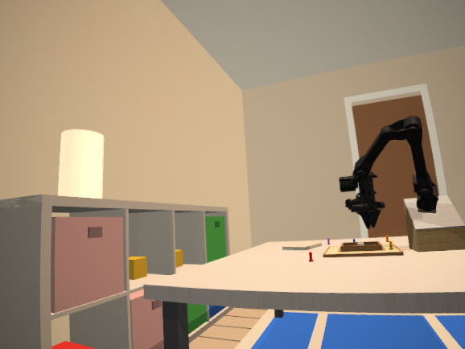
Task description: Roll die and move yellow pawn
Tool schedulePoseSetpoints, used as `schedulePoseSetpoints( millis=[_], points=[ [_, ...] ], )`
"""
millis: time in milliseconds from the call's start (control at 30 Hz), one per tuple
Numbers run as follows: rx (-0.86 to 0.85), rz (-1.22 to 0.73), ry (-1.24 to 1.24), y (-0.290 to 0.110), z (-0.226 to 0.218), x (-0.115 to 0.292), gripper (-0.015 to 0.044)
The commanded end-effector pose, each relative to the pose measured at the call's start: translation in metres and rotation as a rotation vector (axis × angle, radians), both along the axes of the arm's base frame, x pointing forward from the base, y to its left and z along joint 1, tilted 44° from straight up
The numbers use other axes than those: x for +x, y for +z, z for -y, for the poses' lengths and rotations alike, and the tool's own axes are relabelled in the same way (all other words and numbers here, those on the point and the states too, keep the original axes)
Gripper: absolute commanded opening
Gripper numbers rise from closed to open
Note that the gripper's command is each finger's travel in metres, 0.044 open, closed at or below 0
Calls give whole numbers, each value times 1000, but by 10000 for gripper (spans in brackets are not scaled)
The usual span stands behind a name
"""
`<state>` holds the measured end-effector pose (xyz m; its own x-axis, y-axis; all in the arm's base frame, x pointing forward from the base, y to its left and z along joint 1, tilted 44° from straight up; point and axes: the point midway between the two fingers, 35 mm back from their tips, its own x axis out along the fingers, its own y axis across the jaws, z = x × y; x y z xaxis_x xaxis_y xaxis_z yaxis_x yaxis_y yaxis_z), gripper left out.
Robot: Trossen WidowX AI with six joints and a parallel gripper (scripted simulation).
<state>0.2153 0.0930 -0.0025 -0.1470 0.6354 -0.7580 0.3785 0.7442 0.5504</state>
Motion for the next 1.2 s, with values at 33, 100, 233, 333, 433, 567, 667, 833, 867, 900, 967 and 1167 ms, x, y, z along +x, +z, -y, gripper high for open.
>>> schedulePoseSetpoints(
  millis=[33, 100, 233, 333, 433, 567, 667, 833, 867, 900, 967, 1167],
  points=[
    [198, 651, 745, 8, -23, -62, 200],
    [217, 722, 822, 8, -24, -66, 200],
    [233, 785, 889, 8, -25, -69, 200],
    [233, 785, 889, 7, -24, -70, 200],
    [233, 785, 889, 7, -24, -70, 200],
    [233, 785, 889, 7, -24, -70, 200],
    [233, 784, 889, 6, -23, -73, 200],
    [233, 784, 889, 6, -23, -73, 200],
    [233, 784, 889, 6, -23, -73, 200],
    [233, 784, 889, 6, -23, -72, 200],
    [233, 784, 889, 5, -23, -72, 200],
    [234, 785, 889, -5, -33, -74, 200]
  ],
)
